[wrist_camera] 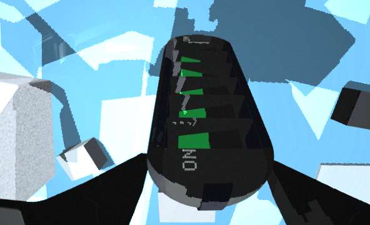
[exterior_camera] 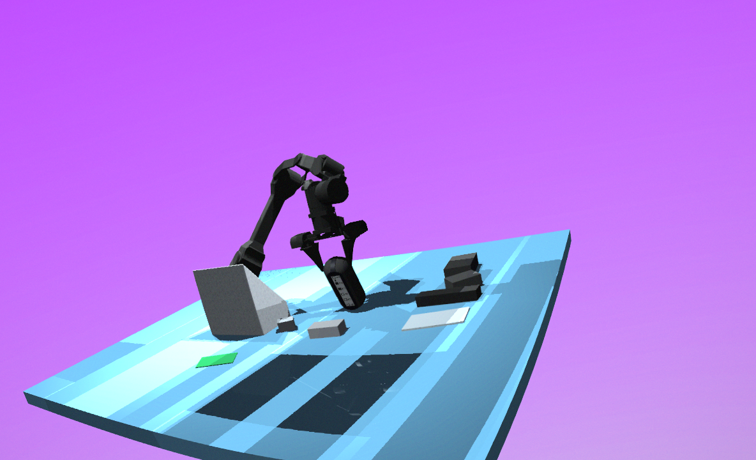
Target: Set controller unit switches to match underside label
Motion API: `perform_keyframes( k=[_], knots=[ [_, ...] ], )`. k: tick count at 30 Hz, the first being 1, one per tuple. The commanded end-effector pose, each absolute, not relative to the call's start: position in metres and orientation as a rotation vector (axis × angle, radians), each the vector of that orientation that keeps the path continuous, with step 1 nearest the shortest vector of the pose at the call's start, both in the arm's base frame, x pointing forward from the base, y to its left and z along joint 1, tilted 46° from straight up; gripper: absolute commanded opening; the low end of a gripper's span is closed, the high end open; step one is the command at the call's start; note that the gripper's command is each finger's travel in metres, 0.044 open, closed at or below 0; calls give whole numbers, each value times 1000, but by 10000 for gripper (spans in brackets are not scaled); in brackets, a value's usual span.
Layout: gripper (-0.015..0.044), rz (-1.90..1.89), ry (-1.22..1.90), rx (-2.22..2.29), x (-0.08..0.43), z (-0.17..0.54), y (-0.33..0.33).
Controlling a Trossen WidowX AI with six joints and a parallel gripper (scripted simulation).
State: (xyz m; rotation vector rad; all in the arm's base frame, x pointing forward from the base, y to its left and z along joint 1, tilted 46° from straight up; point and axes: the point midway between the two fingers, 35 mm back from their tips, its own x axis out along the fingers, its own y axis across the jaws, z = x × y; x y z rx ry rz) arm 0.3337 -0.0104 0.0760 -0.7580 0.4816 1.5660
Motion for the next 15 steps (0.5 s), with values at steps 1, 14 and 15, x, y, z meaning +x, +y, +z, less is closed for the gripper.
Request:
perform_keyframes(
  k=[1,14,15],
  knots=[
    [338,1594,481,-750,332,69,-4],
    [338,1594,481,-750,333,59,-7],
    [338,1594,481,-750,333,59,-8]
  ],
)
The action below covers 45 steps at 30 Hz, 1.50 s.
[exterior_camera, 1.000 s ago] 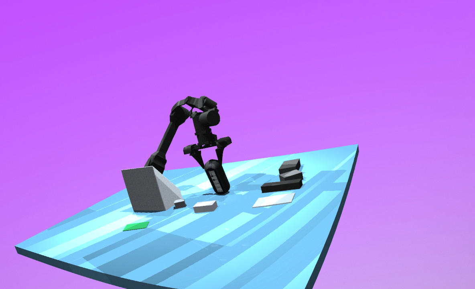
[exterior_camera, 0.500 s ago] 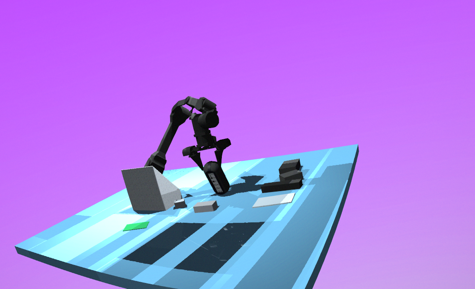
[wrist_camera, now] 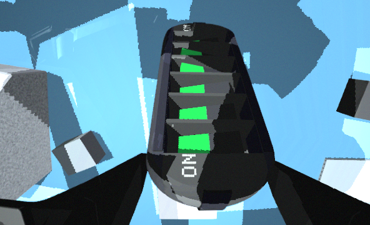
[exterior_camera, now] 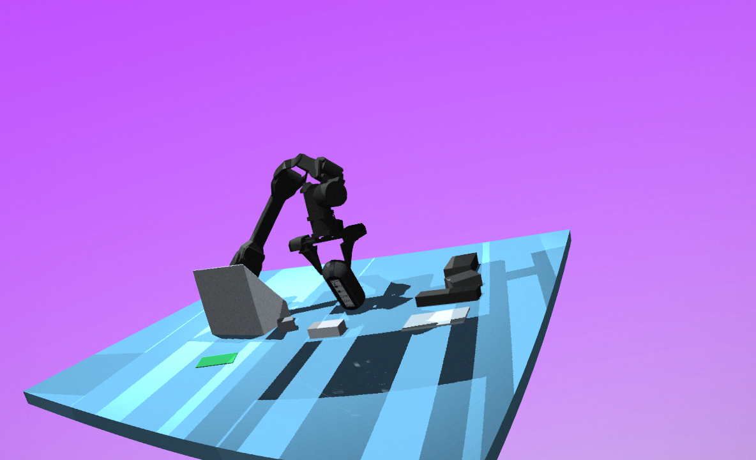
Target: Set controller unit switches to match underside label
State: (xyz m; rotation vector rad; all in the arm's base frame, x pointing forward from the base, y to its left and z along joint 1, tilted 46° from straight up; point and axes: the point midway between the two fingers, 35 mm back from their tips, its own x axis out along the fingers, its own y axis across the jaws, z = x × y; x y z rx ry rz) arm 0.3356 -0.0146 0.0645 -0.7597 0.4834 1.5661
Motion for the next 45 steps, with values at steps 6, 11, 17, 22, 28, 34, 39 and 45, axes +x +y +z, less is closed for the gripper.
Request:
perform_keyframes(
  k=[6,11,17,22,28,34,39,45],
  knots=[
    [338,1594,481,-750,334,54,-9],
    [338,1594,481,-751,335,51,-10],
    [338,1594,481,-751,335,46,-11],
    [338,1594,481,-751,336,42,-11],
    [338,1594,481,-751,337,38,-12],
    [338,1594,481,-751,337,33,-13],
    [338,1594,480,-751,338,30,-13],
    [338,1594,480,-751,338,25,-13]
  ],
)
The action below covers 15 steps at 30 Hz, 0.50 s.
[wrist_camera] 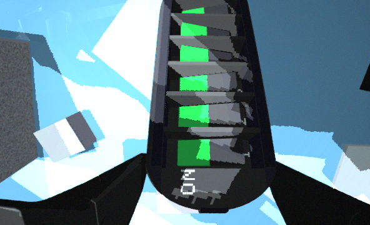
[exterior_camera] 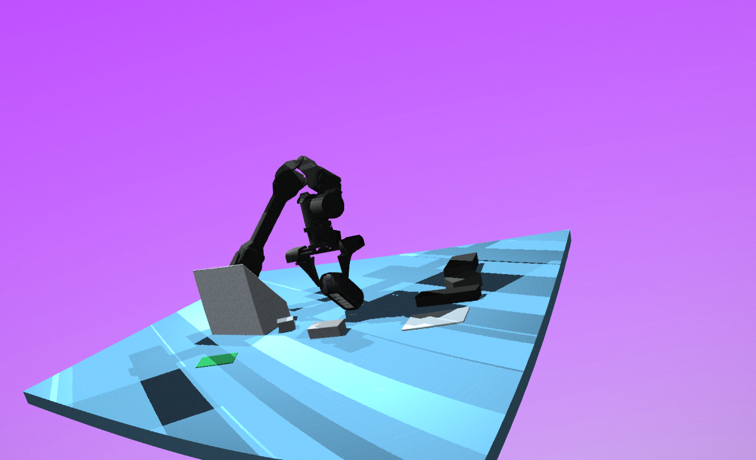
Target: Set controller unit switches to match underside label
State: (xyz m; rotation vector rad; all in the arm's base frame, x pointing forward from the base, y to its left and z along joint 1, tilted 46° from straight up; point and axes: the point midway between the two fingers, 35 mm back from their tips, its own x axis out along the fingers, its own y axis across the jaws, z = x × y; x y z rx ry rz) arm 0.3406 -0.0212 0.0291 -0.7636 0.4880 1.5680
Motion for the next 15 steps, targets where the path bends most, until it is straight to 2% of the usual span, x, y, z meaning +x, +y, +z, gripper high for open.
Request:
perform_keyframes(
  k=[1,15],
  knots=[
    [338,1594,480,-751,338,24,-13],
    [338,1594,480,-752,339,14,-13]
  ],
)
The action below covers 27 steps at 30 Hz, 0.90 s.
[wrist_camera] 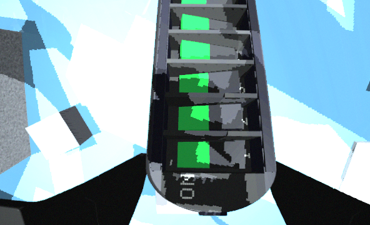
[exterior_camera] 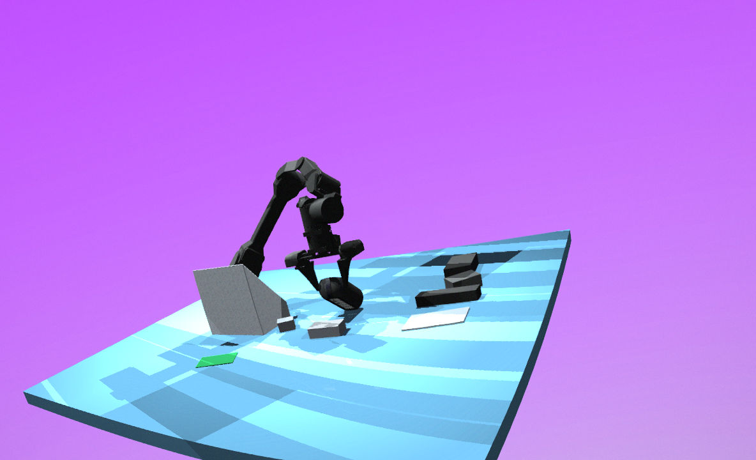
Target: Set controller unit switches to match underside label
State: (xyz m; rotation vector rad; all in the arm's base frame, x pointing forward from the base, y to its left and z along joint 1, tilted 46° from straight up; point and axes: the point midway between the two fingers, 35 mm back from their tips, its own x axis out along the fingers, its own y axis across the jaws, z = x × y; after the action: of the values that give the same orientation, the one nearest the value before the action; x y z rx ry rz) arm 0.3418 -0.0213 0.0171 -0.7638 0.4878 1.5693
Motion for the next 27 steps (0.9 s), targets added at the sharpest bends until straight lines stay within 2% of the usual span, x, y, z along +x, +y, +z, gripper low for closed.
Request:
perform_keyframes(
  k=[1,27],
  knots=[
    [338,1593,480,-752,340,13,-13],
    [338,1593,480,-752,341,-7,-10]
  ],
)
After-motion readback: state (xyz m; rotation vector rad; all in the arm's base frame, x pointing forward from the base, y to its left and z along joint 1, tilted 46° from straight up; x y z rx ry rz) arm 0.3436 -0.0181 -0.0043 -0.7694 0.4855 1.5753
